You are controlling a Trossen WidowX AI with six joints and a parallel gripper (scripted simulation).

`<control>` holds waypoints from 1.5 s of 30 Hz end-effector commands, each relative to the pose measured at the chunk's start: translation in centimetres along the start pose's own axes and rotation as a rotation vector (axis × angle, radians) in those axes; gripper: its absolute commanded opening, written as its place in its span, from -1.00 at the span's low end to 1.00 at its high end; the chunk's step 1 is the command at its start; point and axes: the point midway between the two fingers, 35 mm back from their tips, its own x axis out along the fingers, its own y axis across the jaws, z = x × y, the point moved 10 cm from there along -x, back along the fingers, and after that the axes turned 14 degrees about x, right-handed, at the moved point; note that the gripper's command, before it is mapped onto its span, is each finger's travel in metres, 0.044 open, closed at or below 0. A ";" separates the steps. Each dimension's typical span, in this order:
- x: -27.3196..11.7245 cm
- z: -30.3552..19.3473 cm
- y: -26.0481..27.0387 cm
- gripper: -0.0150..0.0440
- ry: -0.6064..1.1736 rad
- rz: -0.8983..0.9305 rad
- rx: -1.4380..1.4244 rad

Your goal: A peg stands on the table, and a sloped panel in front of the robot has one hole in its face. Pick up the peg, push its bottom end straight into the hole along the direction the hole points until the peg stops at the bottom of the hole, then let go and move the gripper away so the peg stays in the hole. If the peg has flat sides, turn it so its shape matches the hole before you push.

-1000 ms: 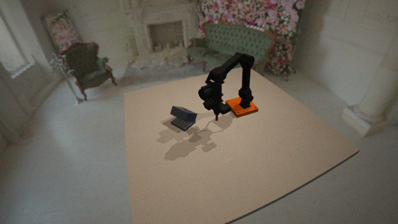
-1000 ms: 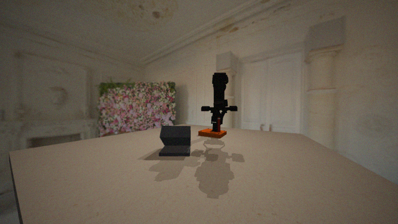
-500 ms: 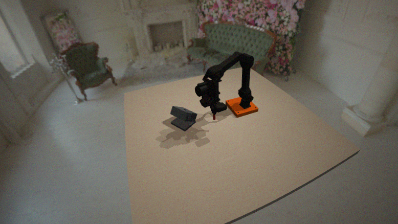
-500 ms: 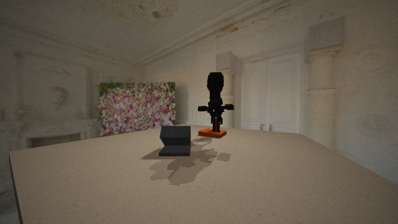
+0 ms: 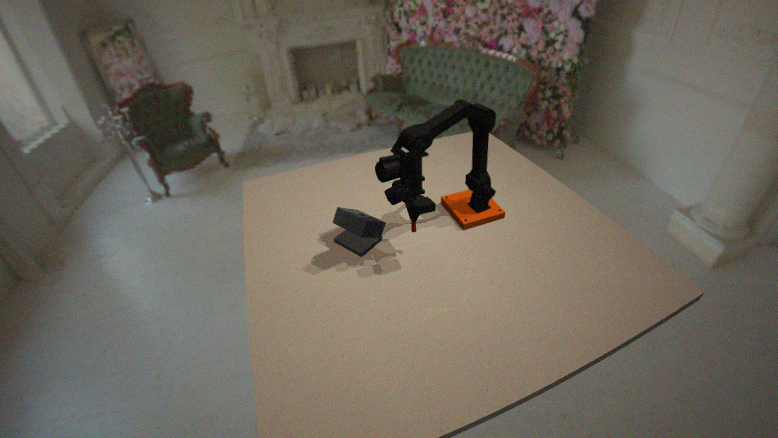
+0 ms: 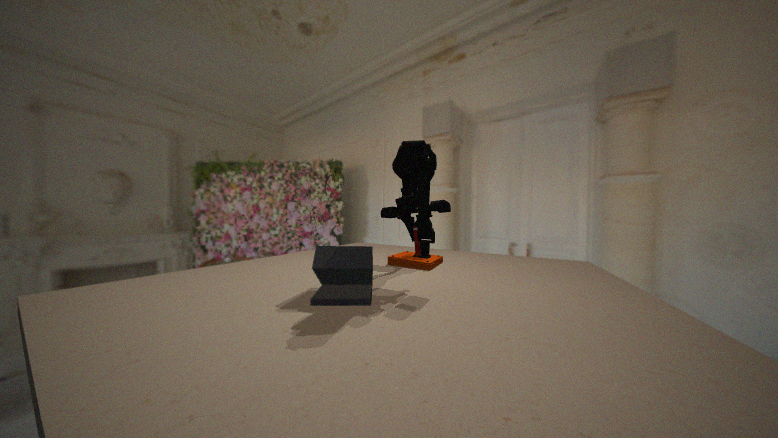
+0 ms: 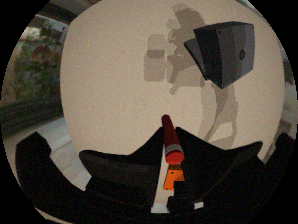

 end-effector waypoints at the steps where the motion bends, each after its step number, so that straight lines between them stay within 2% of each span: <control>1: -0.4 0.4 -0.5 -0.49 -0.012 0.024 0.041; 45: -2.1 3.2 -5.9 -0.49 -0.072 0.170 0.366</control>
